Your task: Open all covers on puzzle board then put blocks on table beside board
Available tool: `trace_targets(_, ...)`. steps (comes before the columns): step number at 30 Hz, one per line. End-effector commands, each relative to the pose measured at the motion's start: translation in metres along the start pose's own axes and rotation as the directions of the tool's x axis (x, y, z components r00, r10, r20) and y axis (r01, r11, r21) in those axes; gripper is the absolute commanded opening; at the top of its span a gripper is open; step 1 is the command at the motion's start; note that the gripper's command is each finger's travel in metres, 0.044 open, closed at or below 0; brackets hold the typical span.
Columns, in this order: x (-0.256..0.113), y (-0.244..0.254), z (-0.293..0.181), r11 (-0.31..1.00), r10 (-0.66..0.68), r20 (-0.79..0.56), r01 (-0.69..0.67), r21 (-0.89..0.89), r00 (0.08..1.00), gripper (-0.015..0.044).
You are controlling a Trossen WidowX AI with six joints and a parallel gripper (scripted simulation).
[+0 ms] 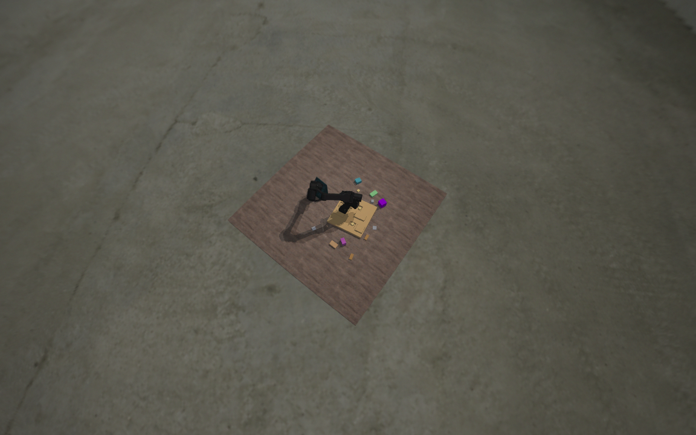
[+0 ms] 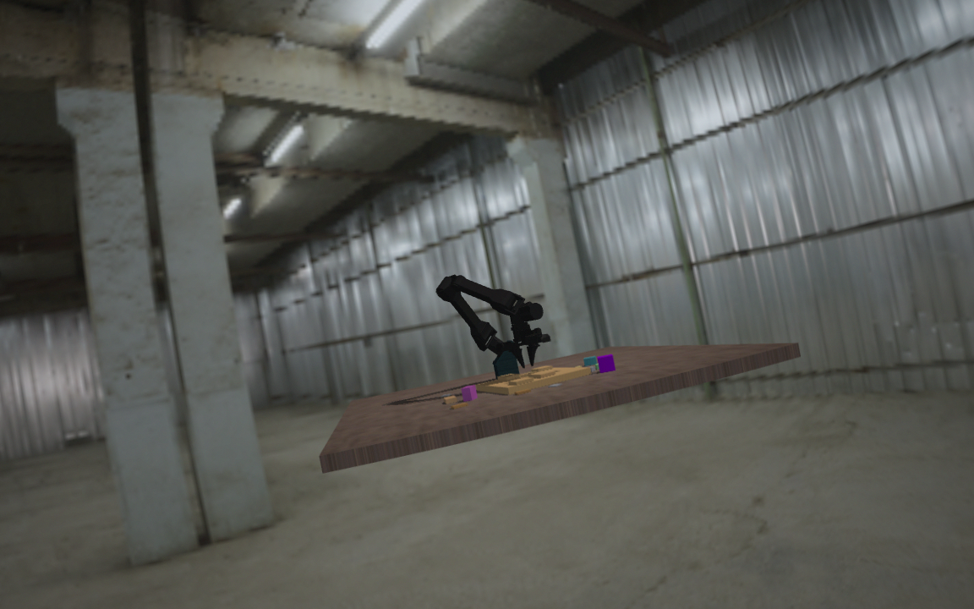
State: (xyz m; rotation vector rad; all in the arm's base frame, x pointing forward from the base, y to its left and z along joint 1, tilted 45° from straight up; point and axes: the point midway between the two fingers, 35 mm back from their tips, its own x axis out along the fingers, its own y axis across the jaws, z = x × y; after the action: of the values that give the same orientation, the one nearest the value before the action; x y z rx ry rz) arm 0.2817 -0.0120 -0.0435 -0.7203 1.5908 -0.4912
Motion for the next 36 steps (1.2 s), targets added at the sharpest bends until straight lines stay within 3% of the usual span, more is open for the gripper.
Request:
trace_targets(1,0.001,-0.0002,0.0004,0.998,-0.003,0.002,0.003,0.064,1.0,0.0144)
trace_targets(15,0.0034,-0.0006,0.0007,0.964,-0.004,0.002,0.003,0.265,1.0,0.0144)
trace_targets(36,0.0096,-0.0007,0.0008,0.964,-0.004,0.002,0.003,0.267,1.0,0.0144)
